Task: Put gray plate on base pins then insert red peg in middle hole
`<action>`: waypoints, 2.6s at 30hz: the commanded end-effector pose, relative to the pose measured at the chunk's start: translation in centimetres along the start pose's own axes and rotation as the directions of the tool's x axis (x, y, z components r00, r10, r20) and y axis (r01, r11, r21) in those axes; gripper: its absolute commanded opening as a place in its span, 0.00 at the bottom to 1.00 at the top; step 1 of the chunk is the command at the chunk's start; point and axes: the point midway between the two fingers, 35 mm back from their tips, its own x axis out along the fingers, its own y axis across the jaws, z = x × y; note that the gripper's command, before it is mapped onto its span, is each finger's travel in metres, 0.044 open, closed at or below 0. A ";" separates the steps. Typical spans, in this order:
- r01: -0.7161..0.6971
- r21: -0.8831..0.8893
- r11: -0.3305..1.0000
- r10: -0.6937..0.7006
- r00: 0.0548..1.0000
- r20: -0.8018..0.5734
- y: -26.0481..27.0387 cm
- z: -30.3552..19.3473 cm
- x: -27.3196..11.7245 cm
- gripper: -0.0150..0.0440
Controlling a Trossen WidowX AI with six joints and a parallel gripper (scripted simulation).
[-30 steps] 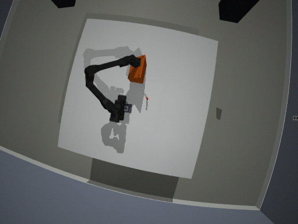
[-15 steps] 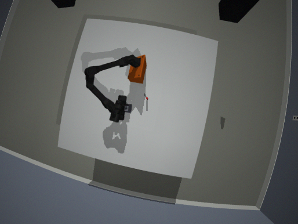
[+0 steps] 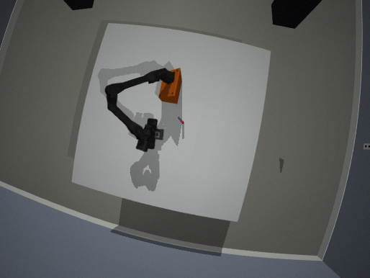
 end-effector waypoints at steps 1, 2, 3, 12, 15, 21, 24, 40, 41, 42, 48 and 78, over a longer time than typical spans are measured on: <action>-0.001 0.003 1.000 0.001 1.000 0.000 0.0 0.0 -0.1 0.30; -0.001 0.003 1.000 0.001 1.000 0.000 0.0 0.0 -0.1 0.34; -0.001 0.003 1.000 0.001 1.000 0.000 0.0 0.0 -0.1 0.39; -0.001 0.003 1.000 0.001 1.000 0.000 0.0 0.0 -0.1 0.79; -0.001 0.003 1.000 0.001 1.000 0.000 0.0 0.0 -0.1 0.92; -0.001 0.002 1.000 0.001 1.000 -0.001 0.1 0.0 -0.3 1.00; 0.000 0.000 1.000 0.000 1.000 -0.010 0.6 -0.2 -4.0 1.00; -0.006 -0.110 0.994 0.003 1.000 -0.027 -1.2 -6.9 -12.1 1.00; -0.008 -0.140 0.990 0.003 1.000 -0.031 -1.9 -8.6 -12.2 1.00; -0.009 -0.169 0.986 0.003 0.999 -0.033 -2.7 -10.2 -12.3 1.00; -0.002 -0.328 0.945 -0.004 1.000 -0.017 -8.6 -17.9 -11.9 1.00; 0.001 -0.343 0.939 -0.006 1.000 -0.013 -9.8 -18.8 -5.7 1.00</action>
